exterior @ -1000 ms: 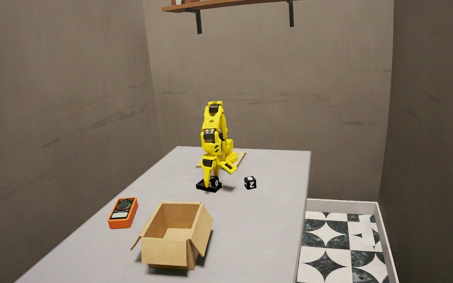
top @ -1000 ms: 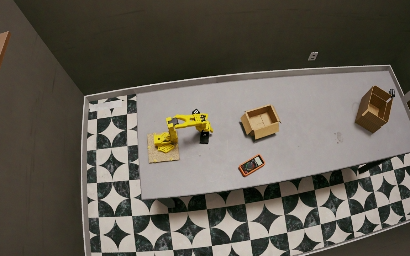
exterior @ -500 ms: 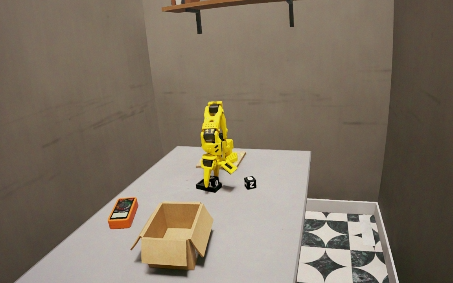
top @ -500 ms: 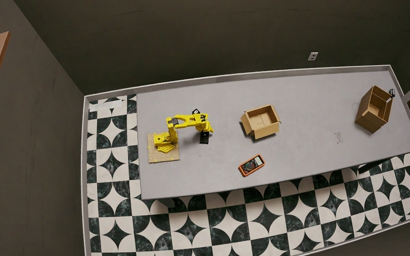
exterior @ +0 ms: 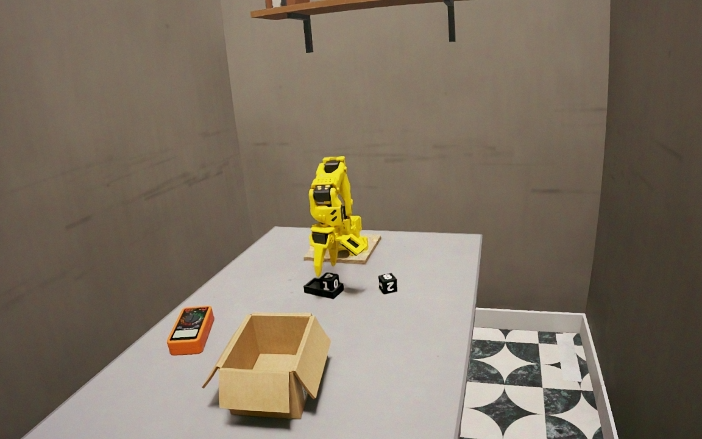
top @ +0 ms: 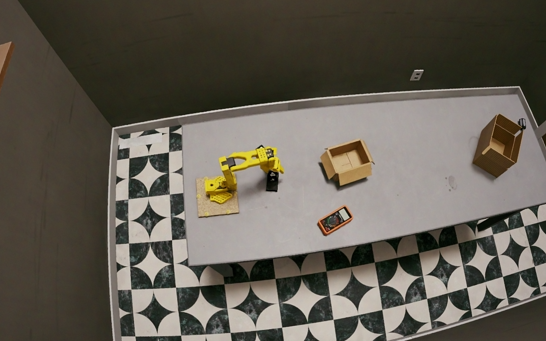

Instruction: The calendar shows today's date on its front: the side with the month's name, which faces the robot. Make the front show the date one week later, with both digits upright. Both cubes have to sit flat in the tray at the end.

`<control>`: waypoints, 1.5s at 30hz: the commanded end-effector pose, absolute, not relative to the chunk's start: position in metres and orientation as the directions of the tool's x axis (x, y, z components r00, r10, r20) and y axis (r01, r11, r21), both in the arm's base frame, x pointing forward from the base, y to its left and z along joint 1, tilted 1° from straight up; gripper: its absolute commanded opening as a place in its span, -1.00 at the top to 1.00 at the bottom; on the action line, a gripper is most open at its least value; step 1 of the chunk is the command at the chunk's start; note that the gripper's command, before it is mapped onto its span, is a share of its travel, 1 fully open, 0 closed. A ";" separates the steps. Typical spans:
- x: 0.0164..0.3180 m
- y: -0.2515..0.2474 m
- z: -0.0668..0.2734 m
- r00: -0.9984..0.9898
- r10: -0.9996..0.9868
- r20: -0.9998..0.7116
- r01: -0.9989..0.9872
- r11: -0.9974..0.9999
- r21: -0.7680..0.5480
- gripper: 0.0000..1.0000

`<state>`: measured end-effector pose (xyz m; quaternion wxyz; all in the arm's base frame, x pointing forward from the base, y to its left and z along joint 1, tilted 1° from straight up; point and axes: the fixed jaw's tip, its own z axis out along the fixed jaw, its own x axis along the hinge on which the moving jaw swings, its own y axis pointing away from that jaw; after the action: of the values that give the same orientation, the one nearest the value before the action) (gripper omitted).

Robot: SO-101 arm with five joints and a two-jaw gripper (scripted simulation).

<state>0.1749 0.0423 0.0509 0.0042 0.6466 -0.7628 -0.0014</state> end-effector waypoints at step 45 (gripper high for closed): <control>0.179 0.045 0.111 -0.154 -0.983 -0.096 -0.958 0.172 -0.229 0.29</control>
<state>0.1795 0.0434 0.1036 -0.0928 0.6431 -0.7585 0.0489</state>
